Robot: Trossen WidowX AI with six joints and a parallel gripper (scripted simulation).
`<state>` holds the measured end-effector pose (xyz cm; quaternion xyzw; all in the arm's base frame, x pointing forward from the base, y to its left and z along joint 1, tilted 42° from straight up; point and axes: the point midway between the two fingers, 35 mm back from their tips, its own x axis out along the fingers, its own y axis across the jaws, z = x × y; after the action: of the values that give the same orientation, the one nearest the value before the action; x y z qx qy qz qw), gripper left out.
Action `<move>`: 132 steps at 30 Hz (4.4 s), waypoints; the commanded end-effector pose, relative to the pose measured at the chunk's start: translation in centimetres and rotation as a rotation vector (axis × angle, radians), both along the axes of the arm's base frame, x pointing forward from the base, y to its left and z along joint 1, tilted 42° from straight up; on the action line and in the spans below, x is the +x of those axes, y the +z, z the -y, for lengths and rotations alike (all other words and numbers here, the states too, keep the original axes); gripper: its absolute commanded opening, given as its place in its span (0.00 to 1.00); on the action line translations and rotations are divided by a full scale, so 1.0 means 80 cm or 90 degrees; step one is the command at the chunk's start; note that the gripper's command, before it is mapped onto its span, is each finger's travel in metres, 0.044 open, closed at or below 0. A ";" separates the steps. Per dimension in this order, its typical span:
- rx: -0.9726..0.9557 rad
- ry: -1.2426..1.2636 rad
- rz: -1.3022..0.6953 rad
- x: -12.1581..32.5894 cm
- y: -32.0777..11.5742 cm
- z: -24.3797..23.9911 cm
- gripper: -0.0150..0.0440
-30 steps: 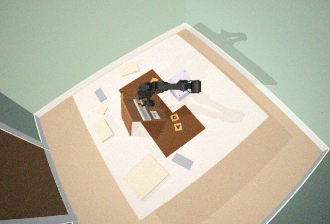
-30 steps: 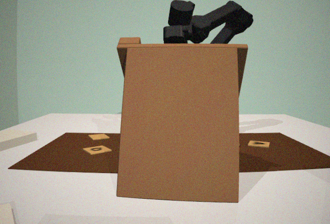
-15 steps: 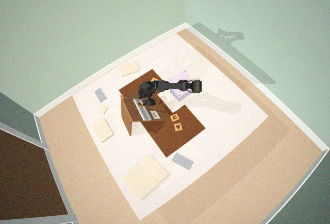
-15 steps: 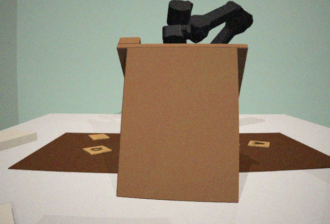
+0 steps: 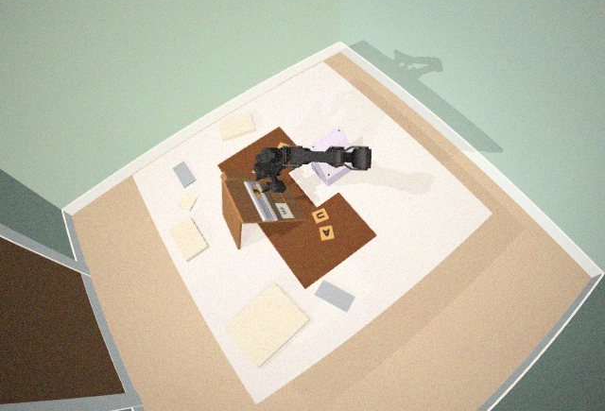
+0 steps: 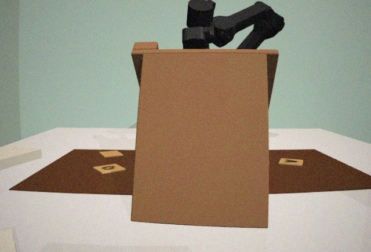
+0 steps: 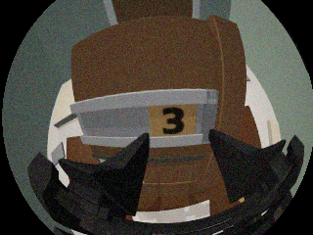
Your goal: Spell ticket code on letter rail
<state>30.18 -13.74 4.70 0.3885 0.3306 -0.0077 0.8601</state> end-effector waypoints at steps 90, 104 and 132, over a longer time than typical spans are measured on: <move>0.114 0.296 -0.304 0.035 0.048 -0.014 0.25; 0.114 0.296 -0.304 0.036 0.048 -0.014 0.25; 0.114 0.296 -0.303 0.049 0.037 -0.019 0.25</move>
<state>33.93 -12.37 7.92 0.3622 0.5996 0.1279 0.7021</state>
